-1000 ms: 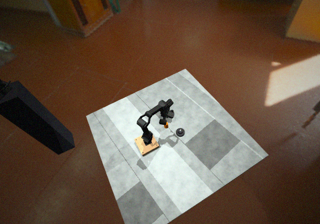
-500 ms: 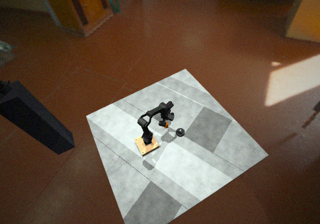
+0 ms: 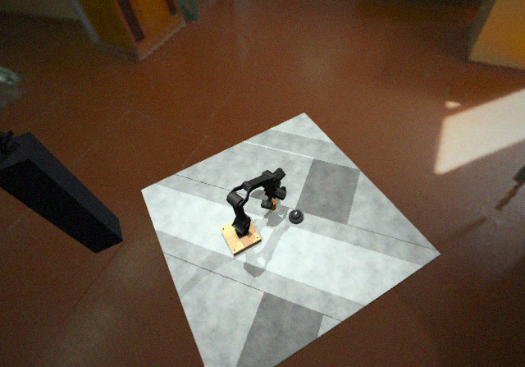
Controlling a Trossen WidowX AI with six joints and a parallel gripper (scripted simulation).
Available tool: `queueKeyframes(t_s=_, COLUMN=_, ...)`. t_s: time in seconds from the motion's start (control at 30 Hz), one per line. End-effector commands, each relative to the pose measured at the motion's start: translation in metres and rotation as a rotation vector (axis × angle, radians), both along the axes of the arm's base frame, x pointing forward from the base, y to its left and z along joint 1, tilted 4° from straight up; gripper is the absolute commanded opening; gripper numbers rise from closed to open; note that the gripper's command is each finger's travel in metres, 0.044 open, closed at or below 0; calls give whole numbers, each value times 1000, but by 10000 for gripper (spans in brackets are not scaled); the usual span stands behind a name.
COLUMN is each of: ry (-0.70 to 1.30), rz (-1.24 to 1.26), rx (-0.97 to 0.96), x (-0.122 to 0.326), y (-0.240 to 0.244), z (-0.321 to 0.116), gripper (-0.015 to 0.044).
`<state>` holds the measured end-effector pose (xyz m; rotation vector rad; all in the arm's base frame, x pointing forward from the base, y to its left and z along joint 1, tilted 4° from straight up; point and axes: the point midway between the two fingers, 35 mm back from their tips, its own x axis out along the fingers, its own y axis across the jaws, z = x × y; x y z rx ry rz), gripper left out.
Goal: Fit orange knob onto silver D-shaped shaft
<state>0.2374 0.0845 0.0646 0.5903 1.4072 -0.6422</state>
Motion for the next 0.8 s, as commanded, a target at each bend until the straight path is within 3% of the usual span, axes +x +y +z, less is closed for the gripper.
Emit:
queueKeyframes(t_s=0.0, ry=8, rz=3, rx=-8, x=-1, y=-2, z=-9, gripper=440)
queueKeyframes(t_s=0.77, ry=8, rz=4, rx=-8, x=1, y=-4, z=-46, gripper=440)
